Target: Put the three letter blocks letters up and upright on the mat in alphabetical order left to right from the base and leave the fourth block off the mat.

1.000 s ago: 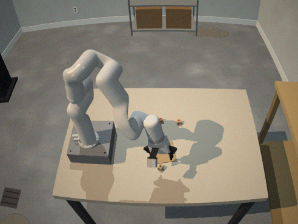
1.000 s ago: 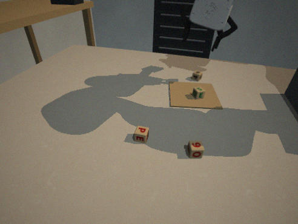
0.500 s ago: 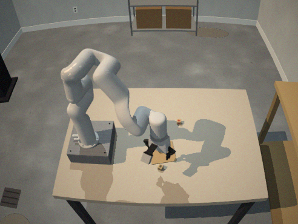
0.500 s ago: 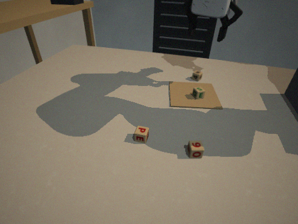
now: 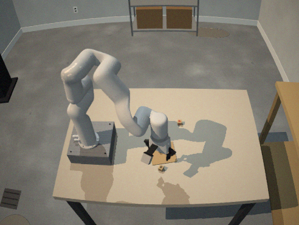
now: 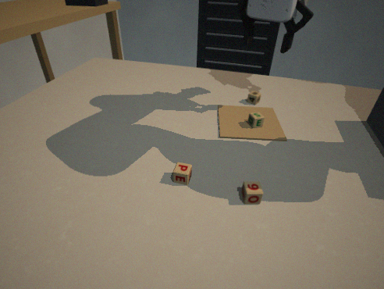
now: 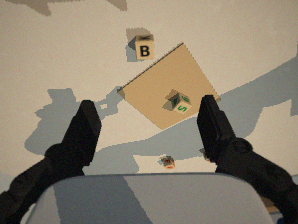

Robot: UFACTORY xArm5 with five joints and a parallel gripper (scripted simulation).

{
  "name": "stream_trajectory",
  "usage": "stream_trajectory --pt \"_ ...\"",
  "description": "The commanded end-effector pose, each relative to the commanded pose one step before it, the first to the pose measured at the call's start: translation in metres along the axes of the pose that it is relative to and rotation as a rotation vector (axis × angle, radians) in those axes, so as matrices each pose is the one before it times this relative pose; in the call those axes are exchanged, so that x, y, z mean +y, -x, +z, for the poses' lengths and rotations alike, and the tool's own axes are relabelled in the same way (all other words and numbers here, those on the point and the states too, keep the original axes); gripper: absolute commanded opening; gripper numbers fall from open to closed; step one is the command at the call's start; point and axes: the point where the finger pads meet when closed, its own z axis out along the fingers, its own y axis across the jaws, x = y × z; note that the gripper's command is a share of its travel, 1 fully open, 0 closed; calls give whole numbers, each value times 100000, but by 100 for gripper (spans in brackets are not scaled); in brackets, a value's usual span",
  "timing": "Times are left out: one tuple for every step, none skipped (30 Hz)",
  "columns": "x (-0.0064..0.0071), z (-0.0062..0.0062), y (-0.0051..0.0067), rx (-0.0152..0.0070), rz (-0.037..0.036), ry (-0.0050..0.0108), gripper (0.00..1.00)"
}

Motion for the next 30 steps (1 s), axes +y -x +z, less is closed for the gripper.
stream_trajectory --pt "-126 -120 43 -60 -468 -372 100" --pt "9 11 29 0 -623 0 100" --pt "14 18 45 0 -985 1 100" --pt "20 26 65 1 -1407 1 100" --pt "26 35 87 1 -1878 1 100" --pt "31 44 111 1 -2389 2 100" --pt "35 54 137 1 -2928 2 100" --pt "38 64 164 1 -3487 3 100" --pt "0 0 0 0 0 0 100" --pt "0 0 0 0 0 0 100" --pt "38 74 192 1 -4056 3 100" --pt "36 85 221 1 -4628 4 100" --pt "24 77 202 1 -4220 3 100" --pt "9 40 104 0 -2167 2 100" --pt "8 48 127 1 -2633 2 100" --pt "6 54 142 1 -2943 2 100" --pt "2 54 143 1 -2959 2 100" --pt "-1 55 145 0 -3002 2 100" --pt "-5 54 142 0 -2949 2 100" --pt "-9 53 141 0 -2943 2 100" --pt "-12 52 136 0 -2848 2 100" --pt "-16 55 145 0 -3029 2 100" --pt "-19 53 139 0 -2925 2 100" --pt "-22 52 137 0 -2886 2 100" --pt "-27 54 141 0 -2993 2 100" --pt "0 0 0 0 0 0 100" --pt "0 0 0 0 0 0 100" --pt "-81 146 380 0 -8106 7 100" --pt "-32 42 109 0 -2358 2 100" --pt "-34 42 108 0 -2369 2 100"
